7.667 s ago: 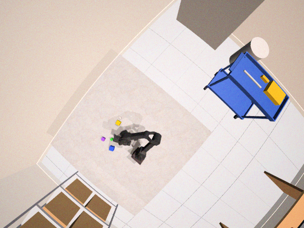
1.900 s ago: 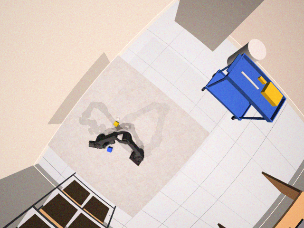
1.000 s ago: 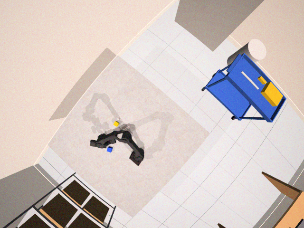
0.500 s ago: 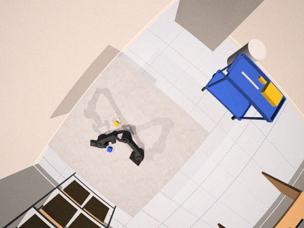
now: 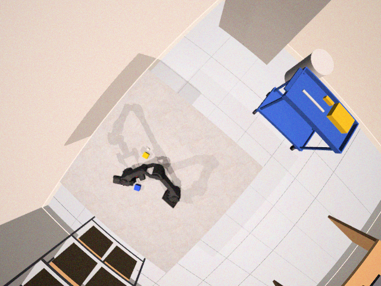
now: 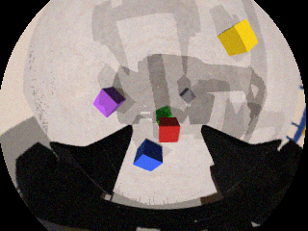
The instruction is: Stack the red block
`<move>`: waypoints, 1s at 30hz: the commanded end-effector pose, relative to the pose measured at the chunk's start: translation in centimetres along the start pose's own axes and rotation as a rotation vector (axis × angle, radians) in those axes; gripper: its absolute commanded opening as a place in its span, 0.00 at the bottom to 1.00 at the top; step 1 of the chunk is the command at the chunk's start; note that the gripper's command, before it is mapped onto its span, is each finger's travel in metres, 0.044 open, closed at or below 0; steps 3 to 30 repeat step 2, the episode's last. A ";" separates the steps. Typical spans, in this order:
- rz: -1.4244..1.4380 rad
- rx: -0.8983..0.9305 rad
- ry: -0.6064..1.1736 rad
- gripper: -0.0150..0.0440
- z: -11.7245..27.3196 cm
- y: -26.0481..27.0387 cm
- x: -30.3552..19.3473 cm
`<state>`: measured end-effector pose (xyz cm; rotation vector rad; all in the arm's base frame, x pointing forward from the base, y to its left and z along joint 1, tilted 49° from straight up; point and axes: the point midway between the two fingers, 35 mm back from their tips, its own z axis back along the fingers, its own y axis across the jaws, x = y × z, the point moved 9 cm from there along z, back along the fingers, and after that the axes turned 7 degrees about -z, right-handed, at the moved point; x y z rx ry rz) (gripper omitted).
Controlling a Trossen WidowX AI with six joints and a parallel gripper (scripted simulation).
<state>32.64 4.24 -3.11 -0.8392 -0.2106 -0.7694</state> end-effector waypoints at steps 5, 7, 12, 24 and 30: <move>0.000 0.001 0.000 1.00 0.0 0.0 0.0; 0.000 0.001 0.000 1.00 0.0 0.0 0.0; 0.000 0.001 0.000 1.00 0.0 0.0 0.0; 0.000 0.001 0.000 1.00 0.0 0.0 0.0; 0.000 0.001 0.000 1.00 0.0 0.0 0.0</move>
